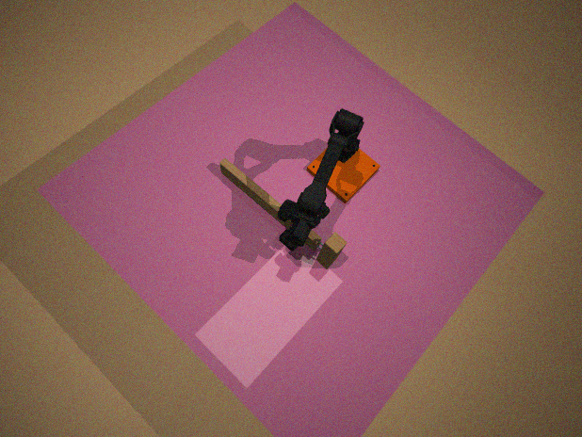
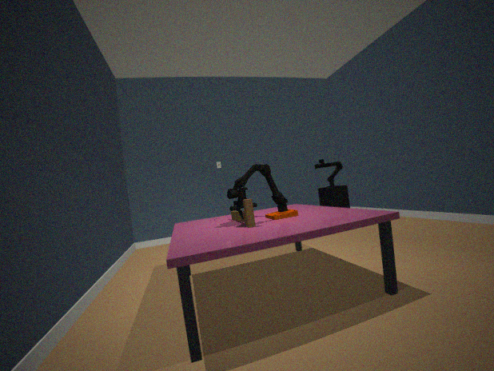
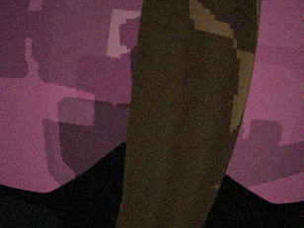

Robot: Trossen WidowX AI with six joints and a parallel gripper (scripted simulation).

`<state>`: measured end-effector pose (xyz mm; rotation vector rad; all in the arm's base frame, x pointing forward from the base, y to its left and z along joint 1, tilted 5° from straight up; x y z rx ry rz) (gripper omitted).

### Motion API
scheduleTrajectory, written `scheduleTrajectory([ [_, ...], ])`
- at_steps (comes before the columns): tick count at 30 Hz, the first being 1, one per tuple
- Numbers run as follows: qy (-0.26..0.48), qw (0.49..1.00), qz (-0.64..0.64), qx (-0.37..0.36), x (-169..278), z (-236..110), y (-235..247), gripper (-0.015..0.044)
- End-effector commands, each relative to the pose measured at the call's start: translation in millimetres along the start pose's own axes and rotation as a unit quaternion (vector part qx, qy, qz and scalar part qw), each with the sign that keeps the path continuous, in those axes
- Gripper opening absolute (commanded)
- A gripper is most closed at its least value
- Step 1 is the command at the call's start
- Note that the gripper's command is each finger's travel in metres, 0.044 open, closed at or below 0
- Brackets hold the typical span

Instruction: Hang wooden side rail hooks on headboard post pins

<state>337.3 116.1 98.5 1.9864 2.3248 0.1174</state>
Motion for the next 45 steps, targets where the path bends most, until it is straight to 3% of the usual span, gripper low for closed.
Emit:
scheduleTrajectory([
  [1, 0.001, 1.0, 0.001, -0.002, 1.0, -0.2, 0.6, 0.0],
  [45, 0.001, 1.0, 0.001, -0.002, 5.3, -1.0, 1.5, 0.0],
])
Point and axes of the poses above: the point midway between the two fingers, 35 mm back from their tips, its own z axis out along the fingers, its own y axis across the jaws, x = y × z, the point moved 2 cm from there along -z, back along the fingers, and after that the axes turned 6 degrees about -z, right-handed, at the moved point
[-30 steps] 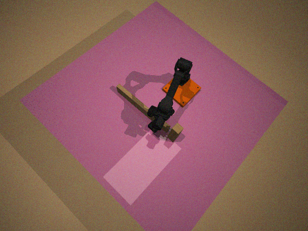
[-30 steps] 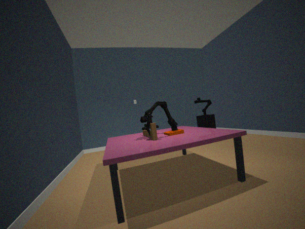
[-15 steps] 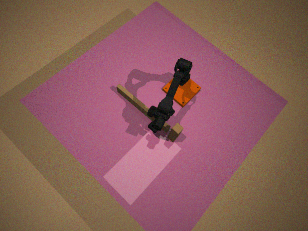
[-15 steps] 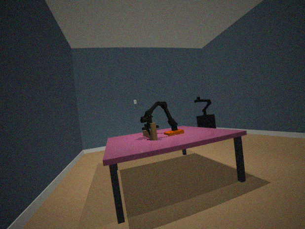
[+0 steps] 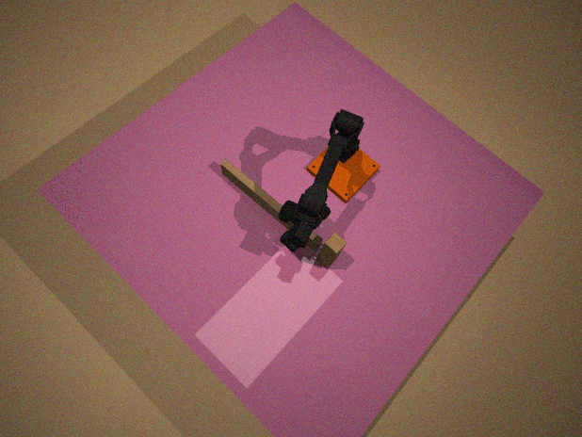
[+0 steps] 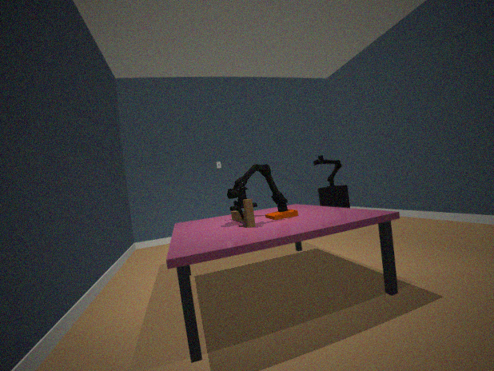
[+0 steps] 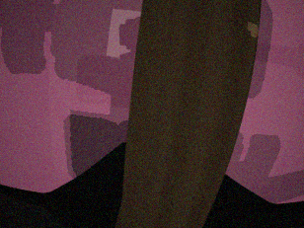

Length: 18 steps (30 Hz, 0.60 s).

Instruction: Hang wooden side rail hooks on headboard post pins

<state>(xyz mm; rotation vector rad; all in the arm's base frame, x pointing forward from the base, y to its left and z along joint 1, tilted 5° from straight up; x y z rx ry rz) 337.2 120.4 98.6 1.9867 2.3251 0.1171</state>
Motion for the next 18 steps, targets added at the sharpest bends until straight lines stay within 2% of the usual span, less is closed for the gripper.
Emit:
scheduleTrajectory([
  [1, 0.001, 1.0, 0.001, -0.002, 1.1, -0.8, 0.8, 0.0],
  [18, 0.001, 1.0, 0.001, -0.002, 2.9, 0.3, 0.4, 0.0],
])
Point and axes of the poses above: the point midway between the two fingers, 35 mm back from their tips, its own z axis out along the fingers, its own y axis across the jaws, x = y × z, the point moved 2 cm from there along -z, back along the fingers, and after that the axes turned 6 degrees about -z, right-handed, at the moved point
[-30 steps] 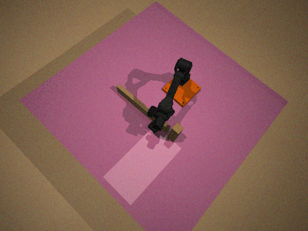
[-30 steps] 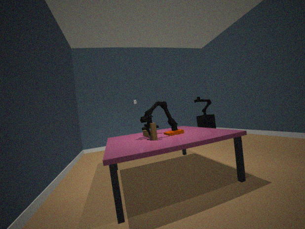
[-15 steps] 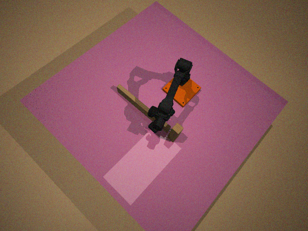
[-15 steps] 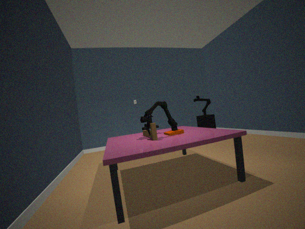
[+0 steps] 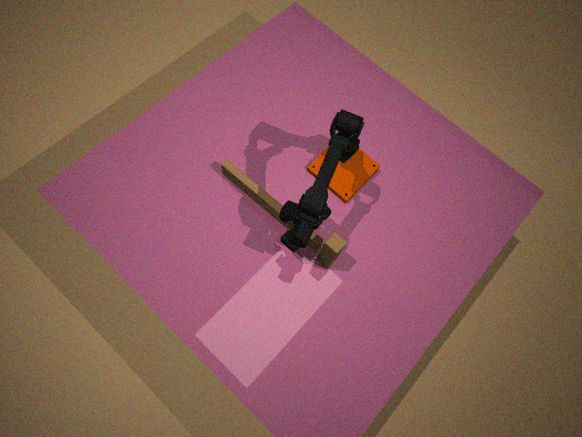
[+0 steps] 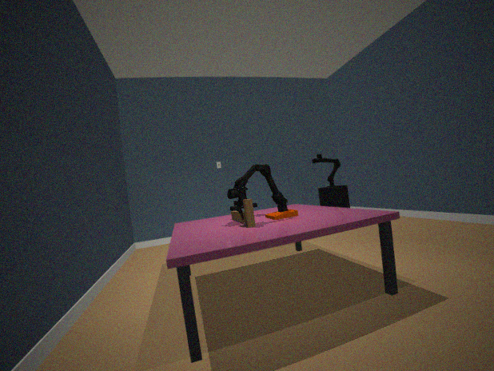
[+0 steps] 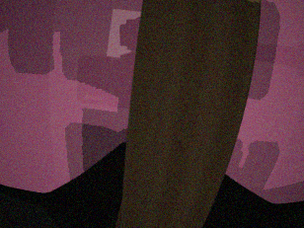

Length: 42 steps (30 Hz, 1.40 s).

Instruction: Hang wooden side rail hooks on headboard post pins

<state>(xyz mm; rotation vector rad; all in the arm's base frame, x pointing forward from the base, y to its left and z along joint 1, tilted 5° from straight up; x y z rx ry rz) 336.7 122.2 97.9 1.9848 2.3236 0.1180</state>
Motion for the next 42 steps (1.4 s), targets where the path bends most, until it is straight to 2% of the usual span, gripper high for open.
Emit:
scheduleTrajectory([
  [1, 0.001, 1.0, 0.001, -0.001, 1.2, -0.5, 0.8, 0.0],
  [42, 0.002, 1.0, 0.001, -0.001, 5.4, -0.7, 1.5, 0.0],
])
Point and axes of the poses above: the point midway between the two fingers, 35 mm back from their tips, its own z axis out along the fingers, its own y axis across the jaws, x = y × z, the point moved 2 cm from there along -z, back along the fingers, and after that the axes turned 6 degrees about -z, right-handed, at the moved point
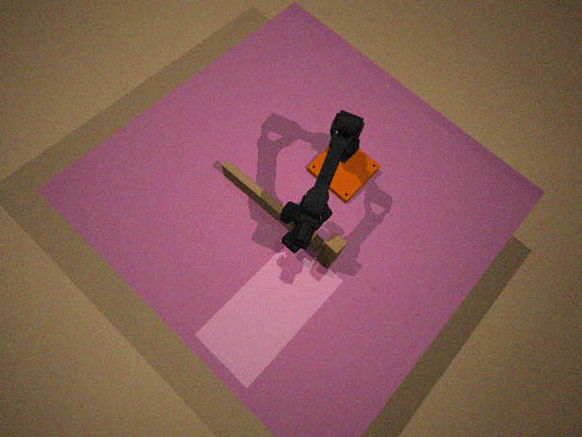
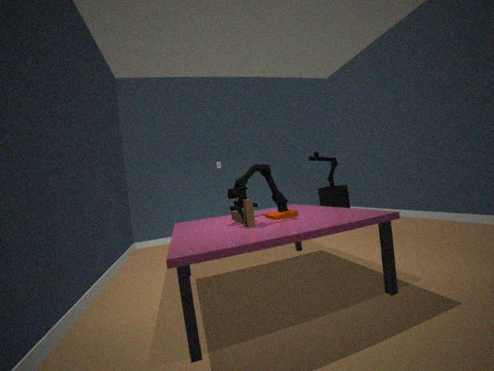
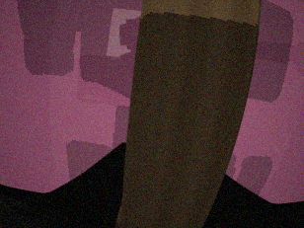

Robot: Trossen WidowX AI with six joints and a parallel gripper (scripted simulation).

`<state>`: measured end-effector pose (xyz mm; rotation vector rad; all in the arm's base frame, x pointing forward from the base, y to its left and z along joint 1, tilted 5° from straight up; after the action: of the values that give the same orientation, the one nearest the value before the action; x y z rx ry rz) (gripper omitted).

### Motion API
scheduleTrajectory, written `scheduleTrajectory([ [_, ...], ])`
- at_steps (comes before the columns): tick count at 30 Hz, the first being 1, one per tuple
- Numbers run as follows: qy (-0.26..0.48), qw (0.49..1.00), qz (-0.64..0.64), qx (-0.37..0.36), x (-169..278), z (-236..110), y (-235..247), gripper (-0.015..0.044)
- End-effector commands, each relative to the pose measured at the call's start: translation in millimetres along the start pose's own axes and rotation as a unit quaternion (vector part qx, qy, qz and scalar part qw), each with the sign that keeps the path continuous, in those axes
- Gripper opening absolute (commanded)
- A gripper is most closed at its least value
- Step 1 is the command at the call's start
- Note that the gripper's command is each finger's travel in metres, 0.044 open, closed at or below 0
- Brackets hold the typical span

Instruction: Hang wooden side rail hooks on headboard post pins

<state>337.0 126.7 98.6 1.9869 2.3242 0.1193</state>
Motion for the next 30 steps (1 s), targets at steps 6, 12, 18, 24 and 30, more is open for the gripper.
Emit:
scheduleTrajectory([
  [6, 0.001, 1.0, 0.001, -0.002, 1.7, 0.5, -0.1, 0.0],
  [12, 0.001, 1.0, 0.001, -0.002, 2.1, 0.2, 0.2, 0.0],
  [18, 0.001, 1.0, 0.001, -0.002, 2.5, -0.2, 0.7, 0.0],
  [24, 0.001, 1.0, 0.001, -0.002, 2.9, -0.7, 1.2, 0.0],
  [30, 0.001, 1.0, 0.001, -0.002, 3.3, -1.2, 1.7, 0.0],
])
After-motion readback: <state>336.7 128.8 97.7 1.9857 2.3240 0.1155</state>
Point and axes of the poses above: the point midway between the two fingers, 35 mm back from their tips, its own z axis out along the fingers, its own y axis across the jaws, x = y × z, the point moved 2 cm from there along -z, back along the fingers, and after that the axes turned 6 degrees about -z, right-handed, at the moved point
